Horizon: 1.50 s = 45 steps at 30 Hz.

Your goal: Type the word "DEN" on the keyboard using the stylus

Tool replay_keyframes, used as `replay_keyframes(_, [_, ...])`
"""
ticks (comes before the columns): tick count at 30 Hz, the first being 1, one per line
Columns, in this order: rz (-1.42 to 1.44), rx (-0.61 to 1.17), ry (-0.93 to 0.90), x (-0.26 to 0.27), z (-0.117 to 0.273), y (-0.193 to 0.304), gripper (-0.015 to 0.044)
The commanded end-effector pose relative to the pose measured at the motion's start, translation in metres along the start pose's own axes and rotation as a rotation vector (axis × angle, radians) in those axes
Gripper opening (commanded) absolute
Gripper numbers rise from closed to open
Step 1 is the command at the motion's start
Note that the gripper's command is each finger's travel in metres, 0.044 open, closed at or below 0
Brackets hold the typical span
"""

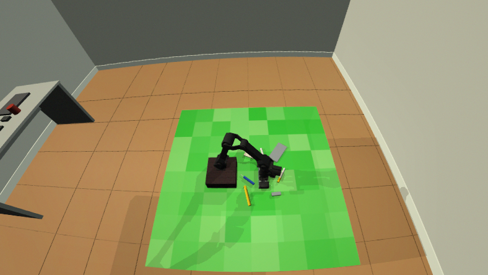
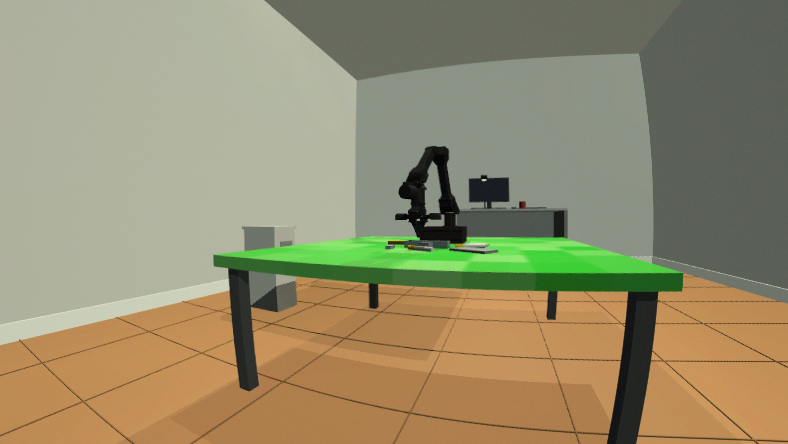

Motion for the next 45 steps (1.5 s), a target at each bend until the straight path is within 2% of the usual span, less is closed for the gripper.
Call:
replay_keyframes(1, [0.000,-0.001,0.003,-0.020,0.001,-0.004,0.0000])
replay_keyframes(10, [0.000,-0.001,0.003,-0.019,0.001,-0.002,0.0000])
replay_keyframes(15, [0.000,0.001,0.002,-0.003,0.001,0.028,0.0000])
replay_keyframes(25, [0.000,0.001,0.001,-0.001,0.001,0.029,0.0000])
replay_keyframes(32, [0.000,0.002,-0.004,0.063,0.000,0.044,0.0000])
replay_keyframes(42, [0.000,0.002,-0.004,0.065,0.000,0.045,0.0000])
replay_keyframes(45, [0.000,0.002,-0.004,0.065,0.022,0.043,0.0000])
Point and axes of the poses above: the point midway between the two fingers, 35 mm back from their tips, its own z axis back along the fingers, its own x axis across the jaws, y = z × x, the point moved 4 cm from there along z, back along the fingers, and after that the axes turned 14 degrees about -z, right-handed, at the moved point
